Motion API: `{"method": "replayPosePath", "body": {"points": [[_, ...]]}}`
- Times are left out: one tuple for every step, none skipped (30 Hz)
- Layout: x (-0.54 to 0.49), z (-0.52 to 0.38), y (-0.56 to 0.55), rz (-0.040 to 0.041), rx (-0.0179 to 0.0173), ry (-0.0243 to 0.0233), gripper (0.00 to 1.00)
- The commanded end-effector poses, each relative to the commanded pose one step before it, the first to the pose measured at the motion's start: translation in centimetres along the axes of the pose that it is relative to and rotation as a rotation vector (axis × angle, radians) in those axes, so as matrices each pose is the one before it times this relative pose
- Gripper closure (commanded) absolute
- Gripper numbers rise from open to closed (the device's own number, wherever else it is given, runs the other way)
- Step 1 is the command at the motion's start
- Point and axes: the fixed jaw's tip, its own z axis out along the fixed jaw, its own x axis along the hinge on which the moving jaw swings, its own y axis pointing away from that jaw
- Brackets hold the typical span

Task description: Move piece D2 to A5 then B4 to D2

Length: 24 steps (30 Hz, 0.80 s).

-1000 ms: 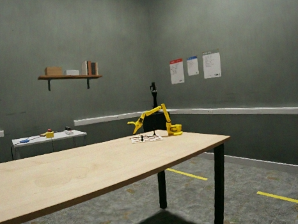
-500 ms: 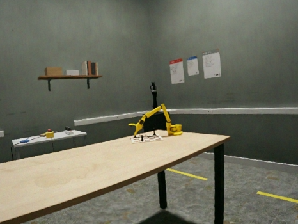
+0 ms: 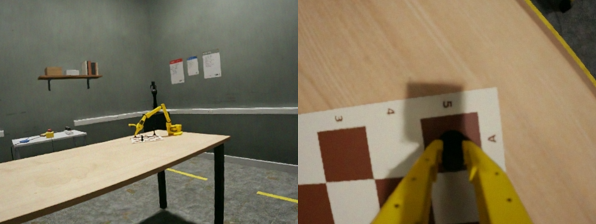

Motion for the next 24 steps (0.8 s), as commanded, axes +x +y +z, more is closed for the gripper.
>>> {"method": "replayPosePath", "body": {"points": [[0.775,0.2907,-0.270,0.00712,0.00435,0.02610,1.00],[-0.009,-0.0129,0.001,-0.00004,-0.00002,0.00000,1.00],[0.000,0.0000,0.000,0.00000,0.00000,0.00000,1.00],[0.000,0.0000,0.000,0.00000,0.00000,0.00000,1.00],[-0.014,-0.0191,0.002,-0.00005,-0.00003,-0.00001,1.00],[-0.016,-0.0225,0.002,-0.00006,-0.00004,0.00000,1.00],[-0.016,-0.0226,0.002,-0.00006,-0.00004,-0.00001,1.00],[-0.014,-0.0190,0.002,-0.00005,-0.00003,0.00000,1.00],[-0.009,-0.0131,0.001,-0.00004,-0.00002,-0.00001,1.00],[-0.004,-0.0061,0.000,-0.00002,-0.00001,0.00000,1.00],[-0.001,-0.0011,0.000,0.00000,0.00000,-0.00001,1.00],[0.000,0.0000,0.000,0.00000,0.00000,0.00001,1.00],[0.000,0.0000,0.000,0.00000,0.00000,-0.00001,1.00],[0.000,0.0000,0.000,0.00000,0.00000,0.00001,1.00],[0.000,0.0000,0.000,0.00000,0.00000,-0.00001,1.00],[0.000,0.0000,0.000,0.00000,0.00000,0.00001,1.00],[0.000,0.0000,0.000,0.00000,0.00000,-0.00001,1.00],[0.000,0.0000,0.000,0.00000,0.00000,0.00001,1.00],[0.000,0.0000,0.000,0.00000,0.00000,-0.00001,0.99],[0.000,0.0000,0.000,0.00000,0.00000,0.00000,0.99],[0.000,0.0000,0.000,0.00000,0.00000,0.00000,0.99],[0.000,0.0000,0.000,0.00000,0.00000,0.00001,0.99],[0.000,0.0000,0.000,0.00000,0.00000,-0.00001,0.99],[0.000,0.0000,0.000,0.00000,0.00000,0.00001,0.98]]}}
